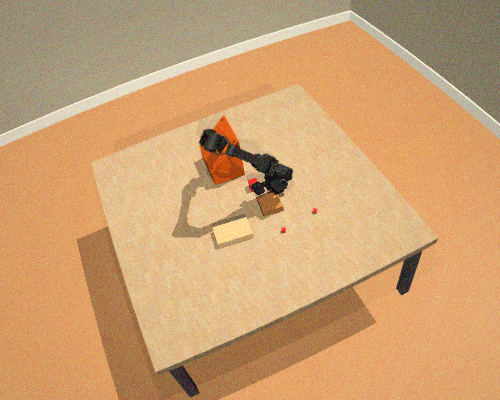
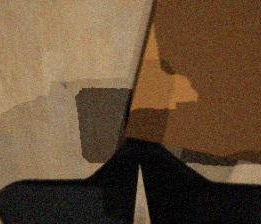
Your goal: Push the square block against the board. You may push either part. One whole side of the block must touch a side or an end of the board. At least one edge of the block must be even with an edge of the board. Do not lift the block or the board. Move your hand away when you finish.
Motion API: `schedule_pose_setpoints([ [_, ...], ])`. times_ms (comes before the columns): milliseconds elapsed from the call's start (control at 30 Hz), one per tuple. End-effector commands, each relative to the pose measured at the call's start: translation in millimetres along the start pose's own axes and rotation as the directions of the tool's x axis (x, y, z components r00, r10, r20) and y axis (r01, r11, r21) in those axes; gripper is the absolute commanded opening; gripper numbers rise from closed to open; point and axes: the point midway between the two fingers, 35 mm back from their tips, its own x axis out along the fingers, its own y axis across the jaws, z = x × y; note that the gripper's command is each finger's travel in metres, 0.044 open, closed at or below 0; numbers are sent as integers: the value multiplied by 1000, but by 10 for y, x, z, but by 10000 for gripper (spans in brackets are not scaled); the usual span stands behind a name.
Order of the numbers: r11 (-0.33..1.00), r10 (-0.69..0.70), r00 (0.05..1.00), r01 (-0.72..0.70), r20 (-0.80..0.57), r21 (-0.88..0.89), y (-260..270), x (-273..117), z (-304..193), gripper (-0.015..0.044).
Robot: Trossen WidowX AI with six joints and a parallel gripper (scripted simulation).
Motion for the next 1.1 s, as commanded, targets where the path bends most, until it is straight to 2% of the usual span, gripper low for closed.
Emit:
schedule_pose_setpoints([
  [0,1000,-4,1000,5,3,-3,-6,0,16,0],
  [1000,1000,-5,1000,5,1,-4,7,6,-470,0],
  [1067,1000,-8,1000,8,3,-7,9,-114,-414,0],
])
